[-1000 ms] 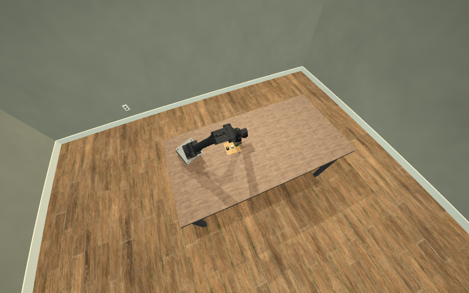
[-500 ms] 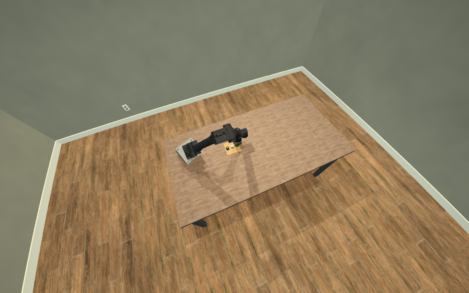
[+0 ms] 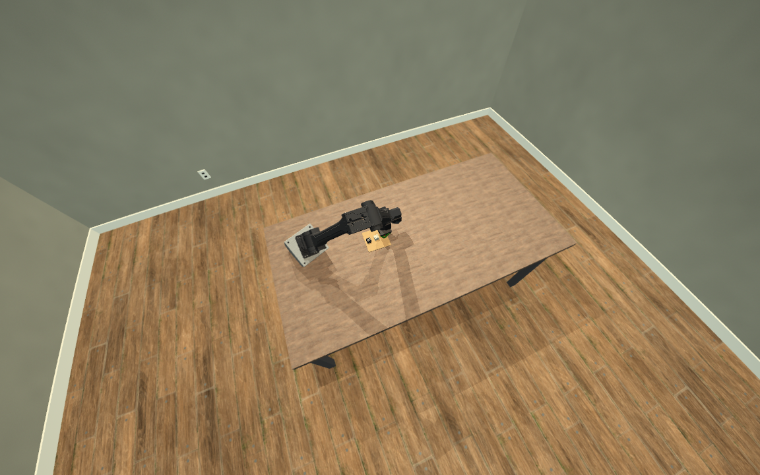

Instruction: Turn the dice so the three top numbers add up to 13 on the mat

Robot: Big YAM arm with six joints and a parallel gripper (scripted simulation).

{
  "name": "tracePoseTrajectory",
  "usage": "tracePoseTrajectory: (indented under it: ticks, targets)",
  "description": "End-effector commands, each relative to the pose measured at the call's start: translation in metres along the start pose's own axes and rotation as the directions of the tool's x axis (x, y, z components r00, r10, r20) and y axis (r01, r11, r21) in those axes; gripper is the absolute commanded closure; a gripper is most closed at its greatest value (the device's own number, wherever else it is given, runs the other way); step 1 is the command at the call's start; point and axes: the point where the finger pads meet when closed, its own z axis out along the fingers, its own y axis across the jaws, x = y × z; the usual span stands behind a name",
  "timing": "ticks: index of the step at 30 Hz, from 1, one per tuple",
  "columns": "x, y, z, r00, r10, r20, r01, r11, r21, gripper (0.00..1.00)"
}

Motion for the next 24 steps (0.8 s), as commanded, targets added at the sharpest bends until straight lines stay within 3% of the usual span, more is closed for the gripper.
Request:
tracePoseTrajectory:
  ticks: [1, 7, 17, 19, 20, 24]
  targets:
    - [-0.017, 0.002, -0.021, 0.999, 0.011, 0.042, -0.010, 1.000, -0.006, 0.61]
    - [-0.011, 0.003, -0.039, 0.999, 0.006, 0.034, -0.006, 1.000, -0.003, 0.61]
    - [-0.025, 0.000, -0.097, 0.998, 0.022, 0.059, -0.022, 1.000, -0.008, 0.61]
    - [-0.025, 0.000, -0.097, 0.998, 0.022, 0.059, -0.022, 1.000, -0.008, 0.61]
    - [-0.008, -0.004, -0.078, 1.000, 0.023, 0.000, -0.023, 1.000, 0.004, 0.61]
    - [-0.014, 0.002, -0.104, 0.999, 0.012, 0.042, -0.012, 1.000, -0.008, 0.61]
